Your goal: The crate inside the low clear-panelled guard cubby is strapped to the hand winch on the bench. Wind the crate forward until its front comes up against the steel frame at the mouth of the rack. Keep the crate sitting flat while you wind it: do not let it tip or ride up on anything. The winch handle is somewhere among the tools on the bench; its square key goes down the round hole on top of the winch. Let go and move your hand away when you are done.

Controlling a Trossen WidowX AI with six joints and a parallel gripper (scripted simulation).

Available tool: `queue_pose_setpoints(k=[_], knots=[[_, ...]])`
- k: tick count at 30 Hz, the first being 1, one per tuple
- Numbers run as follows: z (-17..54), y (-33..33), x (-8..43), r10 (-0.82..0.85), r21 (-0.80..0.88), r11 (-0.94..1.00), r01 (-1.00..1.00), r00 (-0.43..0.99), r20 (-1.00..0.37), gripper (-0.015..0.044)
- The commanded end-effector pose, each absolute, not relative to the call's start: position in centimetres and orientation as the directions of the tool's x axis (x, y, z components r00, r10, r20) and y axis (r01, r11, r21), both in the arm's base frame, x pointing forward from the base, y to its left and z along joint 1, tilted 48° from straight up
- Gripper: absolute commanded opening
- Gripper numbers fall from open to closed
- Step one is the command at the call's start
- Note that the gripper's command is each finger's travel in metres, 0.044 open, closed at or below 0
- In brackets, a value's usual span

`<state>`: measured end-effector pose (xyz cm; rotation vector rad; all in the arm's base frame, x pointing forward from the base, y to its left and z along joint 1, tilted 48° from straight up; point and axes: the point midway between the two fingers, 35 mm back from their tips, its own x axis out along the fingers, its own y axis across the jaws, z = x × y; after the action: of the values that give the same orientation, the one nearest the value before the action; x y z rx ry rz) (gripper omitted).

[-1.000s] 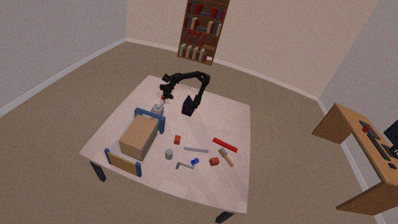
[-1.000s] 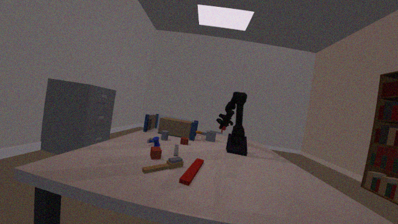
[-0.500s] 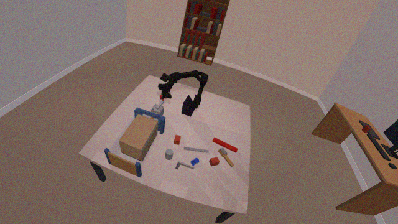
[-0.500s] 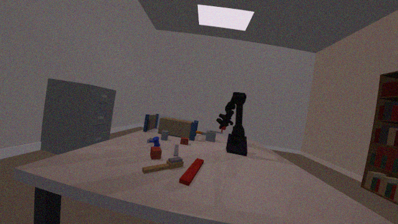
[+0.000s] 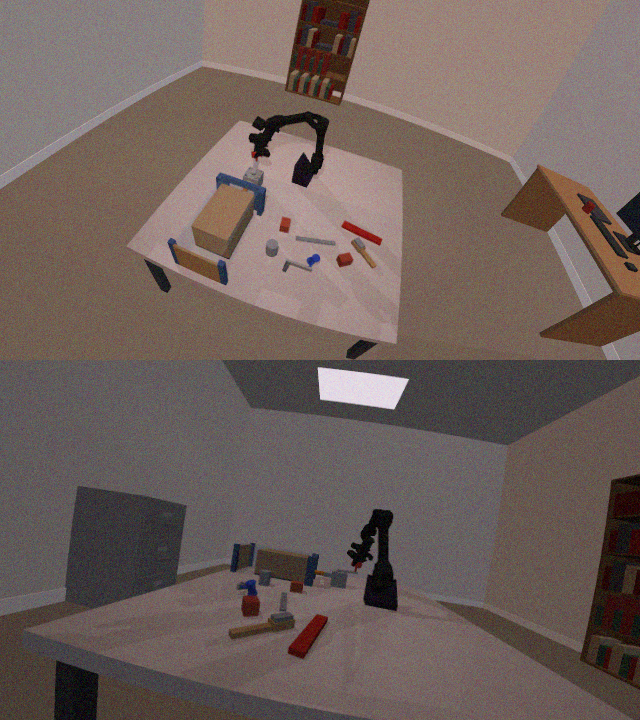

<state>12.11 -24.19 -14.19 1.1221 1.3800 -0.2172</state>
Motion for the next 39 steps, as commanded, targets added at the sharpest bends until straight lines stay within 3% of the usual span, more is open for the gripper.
queue_pose_setpoints(k=[1,39], knots=[[-15.2,-24.9,12.8,0.465,0.495,0.511,0.703,0.257,-0.847,0.0000],[-17.7,-27.1,16.0,0.464,0.496,0.512,0.702,0.260,-0.847,0.0000]])
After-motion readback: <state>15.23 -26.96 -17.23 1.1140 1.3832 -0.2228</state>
